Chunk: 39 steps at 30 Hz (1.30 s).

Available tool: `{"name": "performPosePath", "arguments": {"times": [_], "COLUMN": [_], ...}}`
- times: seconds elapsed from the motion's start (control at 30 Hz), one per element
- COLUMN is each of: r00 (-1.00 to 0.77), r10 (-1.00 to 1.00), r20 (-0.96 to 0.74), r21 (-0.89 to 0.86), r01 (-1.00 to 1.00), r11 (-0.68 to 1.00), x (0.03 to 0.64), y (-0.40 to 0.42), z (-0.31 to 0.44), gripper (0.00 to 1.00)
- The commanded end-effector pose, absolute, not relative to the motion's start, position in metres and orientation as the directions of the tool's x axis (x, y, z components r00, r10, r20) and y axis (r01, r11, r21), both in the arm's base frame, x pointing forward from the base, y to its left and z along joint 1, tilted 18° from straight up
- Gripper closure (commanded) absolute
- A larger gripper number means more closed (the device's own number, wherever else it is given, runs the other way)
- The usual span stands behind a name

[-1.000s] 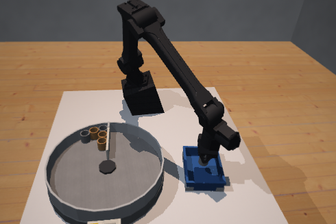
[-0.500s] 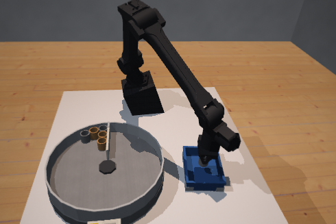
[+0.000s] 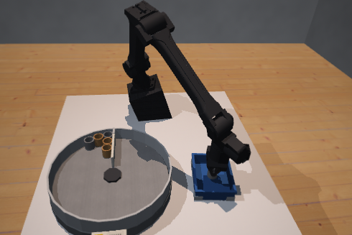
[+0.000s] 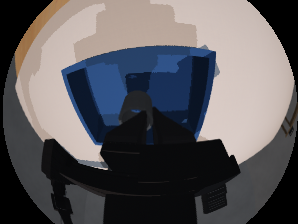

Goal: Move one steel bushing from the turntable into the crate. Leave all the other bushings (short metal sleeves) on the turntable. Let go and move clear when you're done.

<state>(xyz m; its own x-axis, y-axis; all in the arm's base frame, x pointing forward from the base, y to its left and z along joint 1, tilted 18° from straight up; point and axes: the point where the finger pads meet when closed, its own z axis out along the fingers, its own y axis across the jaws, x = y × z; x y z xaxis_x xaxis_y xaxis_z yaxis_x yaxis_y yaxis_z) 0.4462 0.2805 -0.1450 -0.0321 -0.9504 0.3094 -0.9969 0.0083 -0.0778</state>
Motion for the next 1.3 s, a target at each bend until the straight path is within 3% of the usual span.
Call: {"name": "performPosePath", "arguments": {"times": [0.0, 1.27], "r00": [-0.036, -0.039], "r10": [-0.957, -0.963], "r20": [0.287, 0.266], "r21": [-0.105, -0.132], "r01": [-0.994, -0.991], "r11": [0.005, 0.004], "x": [0.465, 0.471], "y": [0.286, 0.289], "z": [-0.148, -0.141], "gripper": [1.0, 1.0]}}
